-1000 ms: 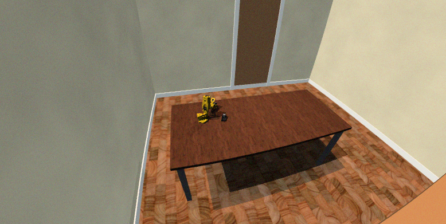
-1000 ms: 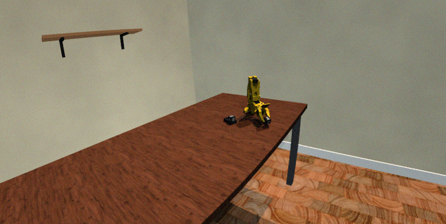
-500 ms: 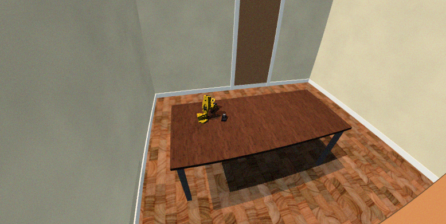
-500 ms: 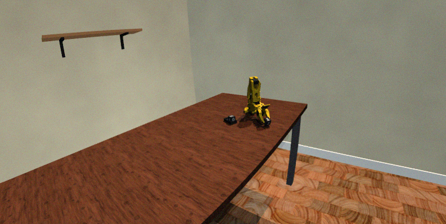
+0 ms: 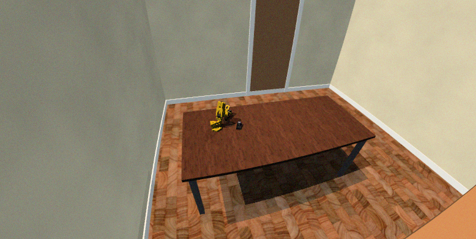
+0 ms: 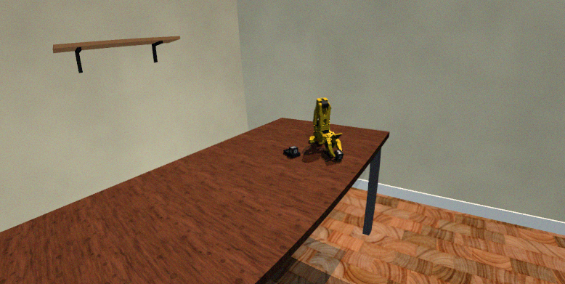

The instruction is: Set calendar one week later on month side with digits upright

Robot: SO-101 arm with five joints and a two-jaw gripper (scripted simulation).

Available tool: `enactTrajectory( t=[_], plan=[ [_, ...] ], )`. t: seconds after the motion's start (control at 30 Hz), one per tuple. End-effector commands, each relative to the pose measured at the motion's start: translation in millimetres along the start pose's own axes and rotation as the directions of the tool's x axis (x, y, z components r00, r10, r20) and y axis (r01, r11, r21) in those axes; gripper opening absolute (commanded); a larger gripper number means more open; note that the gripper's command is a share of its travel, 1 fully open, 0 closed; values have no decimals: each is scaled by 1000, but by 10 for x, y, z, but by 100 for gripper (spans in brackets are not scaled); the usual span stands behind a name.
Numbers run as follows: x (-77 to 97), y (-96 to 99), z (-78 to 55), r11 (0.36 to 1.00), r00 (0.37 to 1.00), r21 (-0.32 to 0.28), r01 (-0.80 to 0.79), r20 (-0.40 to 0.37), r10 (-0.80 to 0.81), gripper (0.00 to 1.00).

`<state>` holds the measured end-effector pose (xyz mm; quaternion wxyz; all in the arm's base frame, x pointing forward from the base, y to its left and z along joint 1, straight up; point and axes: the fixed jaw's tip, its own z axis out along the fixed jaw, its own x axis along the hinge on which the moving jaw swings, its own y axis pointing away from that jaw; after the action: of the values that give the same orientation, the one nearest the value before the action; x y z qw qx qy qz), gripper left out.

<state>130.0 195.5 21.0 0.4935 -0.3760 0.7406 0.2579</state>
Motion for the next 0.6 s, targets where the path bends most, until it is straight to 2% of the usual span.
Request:
enactTrajectory(
  t=[0.0,0.2,0.47,0.57],
  plan=[
    [-93,29,24,1000,999,-12,-5,54,6,0],
    [-93,29,24,1000,999,-12,-5,54,6,1],
    [-93,29,24,1000,999,-12,-5,54,6,16],
    [-93,29,24,1000,999,-12,-5,54,6,18]
  ],
)
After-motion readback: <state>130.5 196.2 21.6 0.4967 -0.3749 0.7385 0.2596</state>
